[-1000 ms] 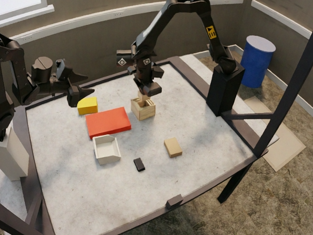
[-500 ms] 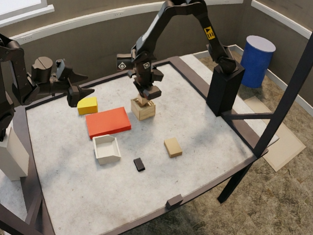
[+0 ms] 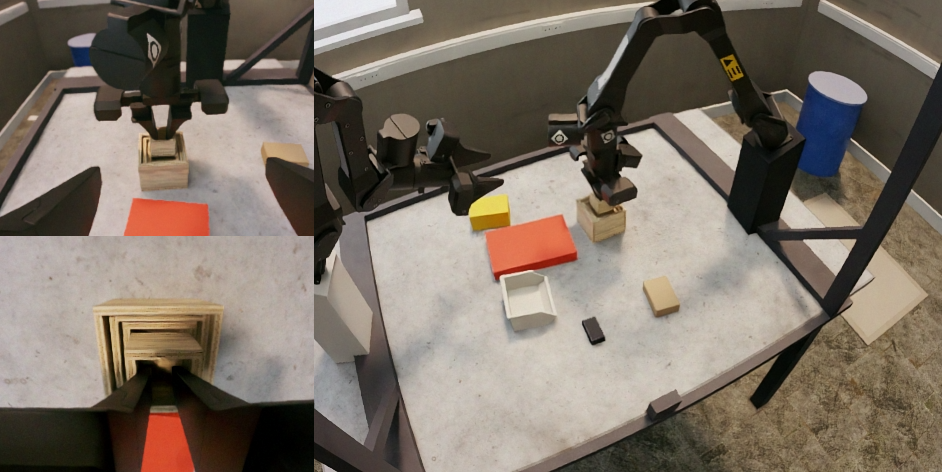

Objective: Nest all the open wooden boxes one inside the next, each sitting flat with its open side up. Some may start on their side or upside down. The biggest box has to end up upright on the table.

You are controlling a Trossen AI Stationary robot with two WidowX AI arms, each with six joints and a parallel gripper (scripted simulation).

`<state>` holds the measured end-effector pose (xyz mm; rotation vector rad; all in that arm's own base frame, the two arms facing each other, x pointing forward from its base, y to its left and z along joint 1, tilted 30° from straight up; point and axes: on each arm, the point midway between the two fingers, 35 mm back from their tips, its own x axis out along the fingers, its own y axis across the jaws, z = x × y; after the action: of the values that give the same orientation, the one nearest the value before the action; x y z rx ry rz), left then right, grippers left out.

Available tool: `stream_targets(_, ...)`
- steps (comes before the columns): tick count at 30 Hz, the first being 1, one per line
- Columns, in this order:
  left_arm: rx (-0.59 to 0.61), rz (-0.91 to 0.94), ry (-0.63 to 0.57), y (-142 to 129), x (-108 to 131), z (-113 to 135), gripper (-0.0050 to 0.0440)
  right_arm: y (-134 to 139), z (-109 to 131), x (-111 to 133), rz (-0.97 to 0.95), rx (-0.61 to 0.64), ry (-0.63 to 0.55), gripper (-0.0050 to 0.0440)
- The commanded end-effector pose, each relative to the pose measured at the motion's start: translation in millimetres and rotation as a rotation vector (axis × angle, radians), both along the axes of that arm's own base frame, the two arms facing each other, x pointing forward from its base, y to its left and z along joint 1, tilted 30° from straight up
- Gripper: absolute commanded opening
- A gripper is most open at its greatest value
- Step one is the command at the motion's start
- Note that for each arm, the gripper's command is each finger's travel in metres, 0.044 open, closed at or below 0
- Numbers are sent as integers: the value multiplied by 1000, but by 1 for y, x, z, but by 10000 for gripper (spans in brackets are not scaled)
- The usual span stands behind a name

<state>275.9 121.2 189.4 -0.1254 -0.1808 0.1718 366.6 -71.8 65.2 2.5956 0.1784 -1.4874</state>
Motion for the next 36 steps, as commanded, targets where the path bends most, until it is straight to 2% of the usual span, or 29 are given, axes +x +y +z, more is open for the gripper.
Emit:
stream_targets(1,-2,1,-2,1,0,0,400,0,5,6,-1,-6,-15,144)
stream_targets(36,-2,1,-2,1,0,0,400,2,-14,10,-2,-3,-2,144)
